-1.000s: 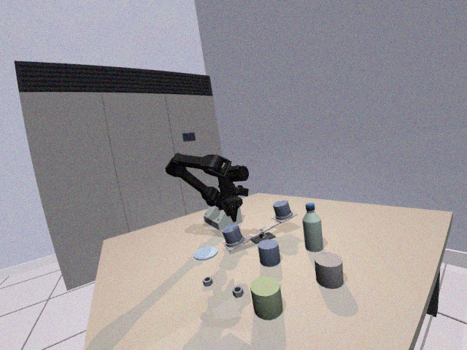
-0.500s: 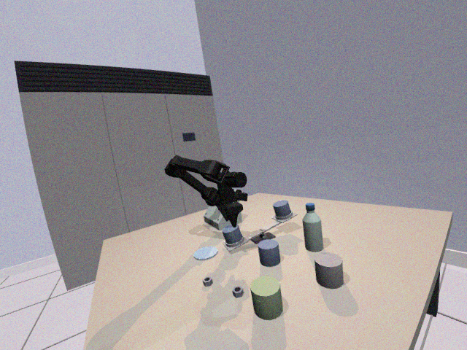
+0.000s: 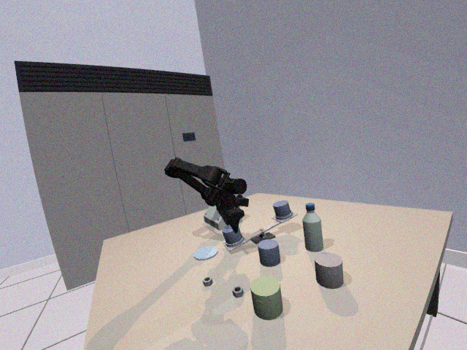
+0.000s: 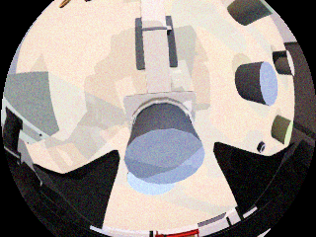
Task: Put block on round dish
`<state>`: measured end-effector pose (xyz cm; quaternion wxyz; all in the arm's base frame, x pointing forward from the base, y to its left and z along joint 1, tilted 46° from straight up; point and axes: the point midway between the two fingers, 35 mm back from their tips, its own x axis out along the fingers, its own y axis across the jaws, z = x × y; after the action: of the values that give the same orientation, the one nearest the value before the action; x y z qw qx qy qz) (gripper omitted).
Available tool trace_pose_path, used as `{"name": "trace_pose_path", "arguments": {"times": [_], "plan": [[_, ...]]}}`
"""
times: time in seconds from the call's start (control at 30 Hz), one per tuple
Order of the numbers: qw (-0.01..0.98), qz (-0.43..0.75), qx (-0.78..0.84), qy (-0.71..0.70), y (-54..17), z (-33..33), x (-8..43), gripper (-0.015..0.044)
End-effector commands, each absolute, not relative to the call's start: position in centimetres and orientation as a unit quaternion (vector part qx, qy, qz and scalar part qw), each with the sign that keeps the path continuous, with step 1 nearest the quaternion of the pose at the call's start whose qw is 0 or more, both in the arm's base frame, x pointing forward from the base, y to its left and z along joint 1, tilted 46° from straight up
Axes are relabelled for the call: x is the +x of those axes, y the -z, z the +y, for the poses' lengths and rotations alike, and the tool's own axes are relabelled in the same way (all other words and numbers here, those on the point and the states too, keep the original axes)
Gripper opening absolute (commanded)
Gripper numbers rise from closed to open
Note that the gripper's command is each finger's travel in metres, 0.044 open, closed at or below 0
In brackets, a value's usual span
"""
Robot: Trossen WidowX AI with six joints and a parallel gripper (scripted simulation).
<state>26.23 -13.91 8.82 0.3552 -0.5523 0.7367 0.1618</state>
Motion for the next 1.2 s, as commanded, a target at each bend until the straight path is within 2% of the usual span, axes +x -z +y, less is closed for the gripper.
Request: {"name": "trace_pose_path", "arguments": {"times": [0.0,0.7,0.8,1.07,1.17], "plan": [[0.352,0.738,-0.553,-0.163,-8.3,-14.4,26.0,0.0440],[0.350,0.739,-0.553,-0.161,-6.3,-16.6,25.4,0.0440],[0.350,0.739,-0.553,-0.161,-6.3,-16.6,25.4,0.0361],[0.350,0.739,-0.553,-0.161,-6.3,-16.6,25.4,0.0308],[0.350,0.738,-0.553,-0.161,-6.3,-16.6,25.4,0.0229]]}}
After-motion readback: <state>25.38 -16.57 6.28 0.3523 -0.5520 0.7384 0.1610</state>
